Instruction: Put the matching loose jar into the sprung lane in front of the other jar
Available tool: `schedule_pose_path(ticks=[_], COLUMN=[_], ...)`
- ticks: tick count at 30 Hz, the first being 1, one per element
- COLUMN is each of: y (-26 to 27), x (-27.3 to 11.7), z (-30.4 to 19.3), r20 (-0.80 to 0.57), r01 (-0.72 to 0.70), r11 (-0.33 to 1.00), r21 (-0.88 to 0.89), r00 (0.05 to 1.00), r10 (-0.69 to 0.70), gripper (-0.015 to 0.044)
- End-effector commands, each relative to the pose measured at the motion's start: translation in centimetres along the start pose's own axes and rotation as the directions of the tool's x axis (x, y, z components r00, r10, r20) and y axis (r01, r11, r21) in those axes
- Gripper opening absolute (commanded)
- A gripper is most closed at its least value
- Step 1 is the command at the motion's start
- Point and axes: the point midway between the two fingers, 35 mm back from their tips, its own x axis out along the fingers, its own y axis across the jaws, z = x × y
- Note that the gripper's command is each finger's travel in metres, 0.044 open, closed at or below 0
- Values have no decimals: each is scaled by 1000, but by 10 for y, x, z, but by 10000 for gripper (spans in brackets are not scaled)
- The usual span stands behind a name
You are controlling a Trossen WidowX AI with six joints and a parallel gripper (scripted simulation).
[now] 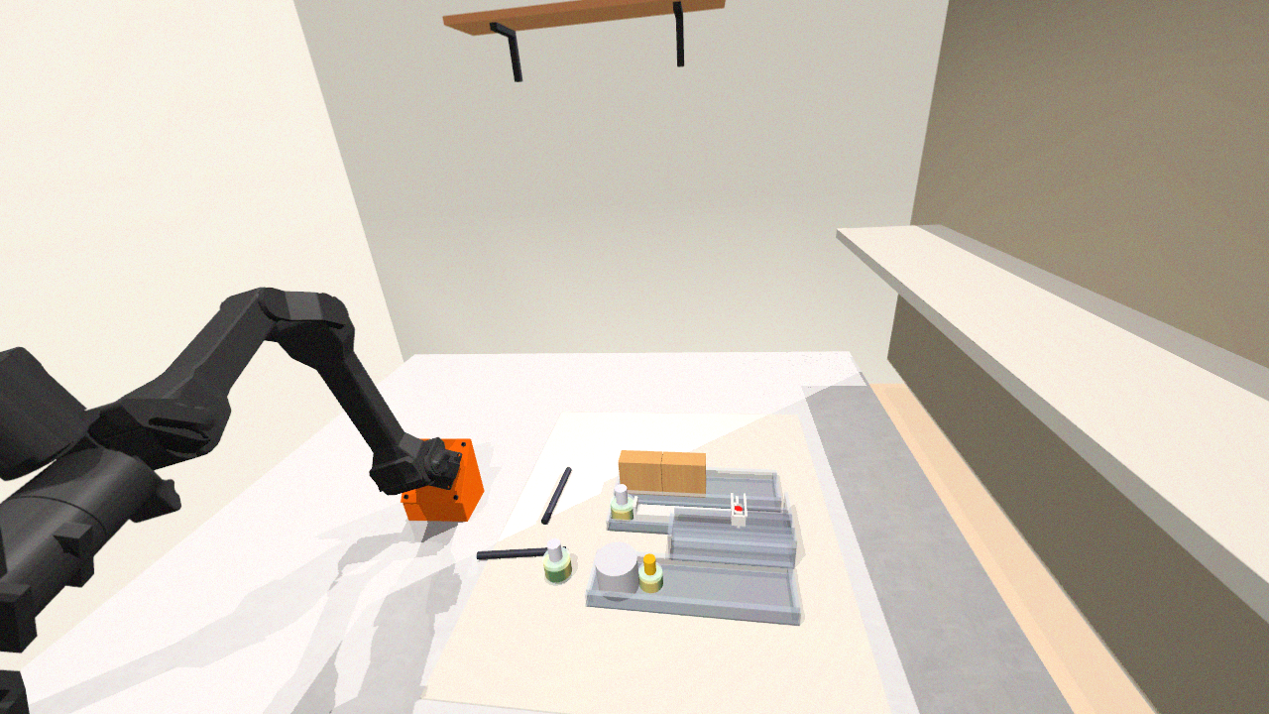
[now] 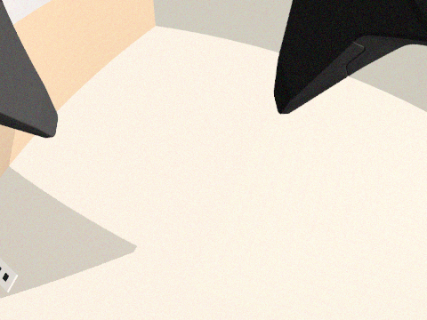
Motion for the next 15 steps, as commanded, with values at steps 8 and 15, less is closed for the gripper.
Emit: schedule_pose_path(ticks=[8, 15], y=[-79, -100], x=[-4, -58], z=[-167, -273], r20=[-464, -693], r01=[264, 233], r11=[954, 898], r21=[-139, -374], r00=[834, 573], r10=[-298, -437], gripper=[440, 440])
